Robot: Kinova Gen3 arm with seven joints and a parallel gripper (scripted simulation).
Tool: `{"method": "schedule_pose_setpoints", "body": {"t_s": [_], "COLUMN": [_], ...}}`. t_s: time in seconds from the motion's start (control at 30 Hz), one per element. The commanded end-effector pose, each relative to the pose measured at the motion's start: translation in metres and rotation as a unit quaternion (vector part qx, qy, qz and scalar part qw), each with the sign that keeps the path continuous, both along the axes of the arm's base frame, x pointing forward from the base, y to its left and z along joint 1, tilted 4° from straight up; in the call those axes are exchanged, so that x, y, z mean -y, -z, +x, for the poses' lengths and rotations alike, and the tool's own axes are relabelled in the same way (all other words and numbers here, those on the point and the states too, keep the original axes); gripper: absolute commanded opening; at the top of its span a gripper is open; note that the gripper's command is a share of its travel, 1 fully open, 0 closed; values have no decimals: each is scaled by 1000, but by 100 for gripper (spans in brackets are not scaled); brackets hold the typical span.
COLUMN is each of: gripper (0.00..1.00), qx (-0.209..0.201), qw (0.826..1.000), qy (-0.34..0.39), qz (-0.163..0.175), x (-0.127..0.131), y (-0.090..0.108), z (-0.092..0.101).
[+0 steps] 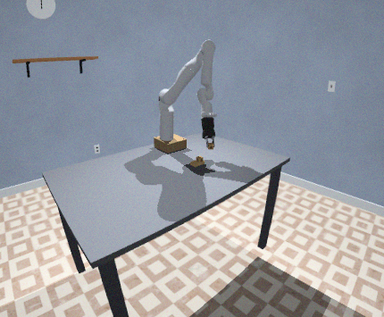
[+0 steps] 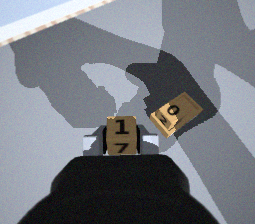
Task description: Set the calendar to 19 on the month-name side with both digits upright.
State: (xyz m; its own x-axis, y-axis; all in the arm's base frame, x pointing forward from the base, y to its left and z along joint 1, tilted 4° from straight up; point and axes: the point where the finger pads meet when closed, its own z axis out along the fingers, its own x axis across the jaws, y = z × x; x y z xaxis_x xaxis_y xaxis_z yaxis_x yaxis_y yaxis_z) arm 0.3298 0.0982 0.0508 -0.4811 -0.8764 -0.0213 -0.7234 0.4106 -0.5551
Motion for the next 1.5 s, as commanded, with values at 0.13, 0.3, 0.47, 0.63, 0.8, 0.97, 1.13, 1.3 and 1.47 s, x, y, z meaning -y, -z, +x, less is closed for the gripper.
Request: {"method": "schedule_pose_setpoints", "body": {"t_s": [0.13, 0.3, 0.47, 0.63, 0.8, 0.97, 1.13, 1.3, 1.47], "gripper": [57, 57, 57, 57, 57, 57, 57, 57, 57], "qx": [-4, -14, -22, -37, -55, -65, -81, -94, -102], "qw": [1000, 1000, 1000, 999, 998, 998, 996, 995, 994], "qy": [2, 4, 6, 8, 10, 10, 9, 6, 4], "qz": [1, 2, 3, 7, 13, 18, 29, 41, 49], "x": [1, 3, 5, 7, 9, 9, 8, 6, 5], "y": [0, 2, 3, 5, 6, 6, 6, 4, 2], "z": [0, 0, -1, -1, -1, -1, -1, 0, 1]}}
